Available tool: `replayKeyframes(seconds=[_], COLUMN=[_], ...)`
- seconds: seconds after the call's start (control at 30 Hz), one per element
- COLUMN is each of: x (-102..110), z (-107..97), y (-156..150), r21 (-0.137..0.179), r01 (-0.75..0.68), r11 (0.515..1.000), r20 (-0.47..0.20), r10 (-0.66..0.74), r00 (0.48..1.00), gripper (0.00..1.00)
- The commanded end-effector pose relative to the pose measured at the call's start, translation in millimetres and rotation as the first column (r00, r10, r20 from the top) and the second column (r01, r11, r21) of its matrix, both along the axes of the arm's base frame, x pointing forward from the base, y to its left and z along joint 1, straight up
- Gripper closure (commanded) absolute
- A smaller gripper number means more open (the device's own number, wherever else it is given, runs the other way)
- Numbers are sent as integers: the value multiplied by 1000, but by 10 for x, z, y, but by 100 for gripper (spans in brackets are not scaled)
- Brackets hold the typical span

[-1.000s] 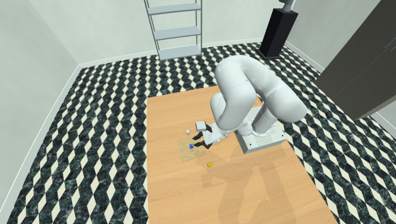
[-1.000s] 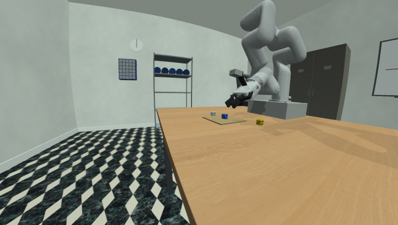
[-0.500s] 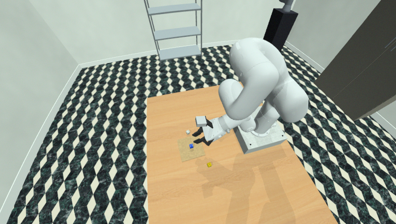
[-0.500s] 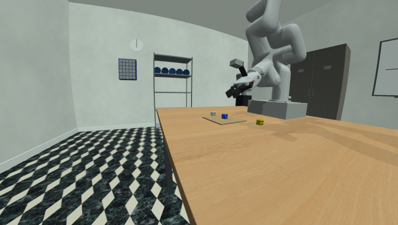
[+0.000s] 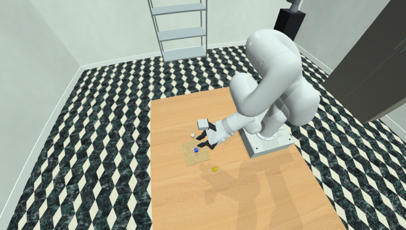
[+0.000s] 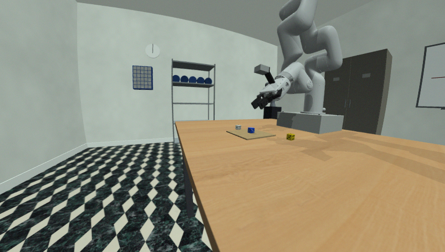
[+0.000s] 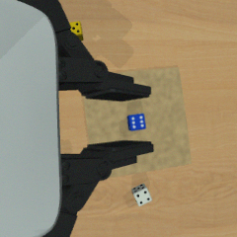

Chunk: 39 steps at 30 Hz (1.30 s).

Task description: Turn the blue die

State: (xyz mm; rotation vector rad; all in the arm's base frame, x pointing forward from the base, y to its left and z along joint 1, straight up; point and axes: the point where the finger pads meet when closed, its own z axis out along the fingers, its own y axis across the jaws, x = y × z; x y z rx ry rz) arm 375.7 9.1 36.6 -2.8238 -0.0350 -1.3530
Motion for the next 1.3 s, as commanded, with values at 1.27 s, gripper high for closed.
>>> replayKeyframes(seconds=[1.27], x=[468], z=[237], y=[14], r21=[-18], r01=[-8], r11=[1000], r20=[-752], r10=[-8], r00=[659], gripper=[64])
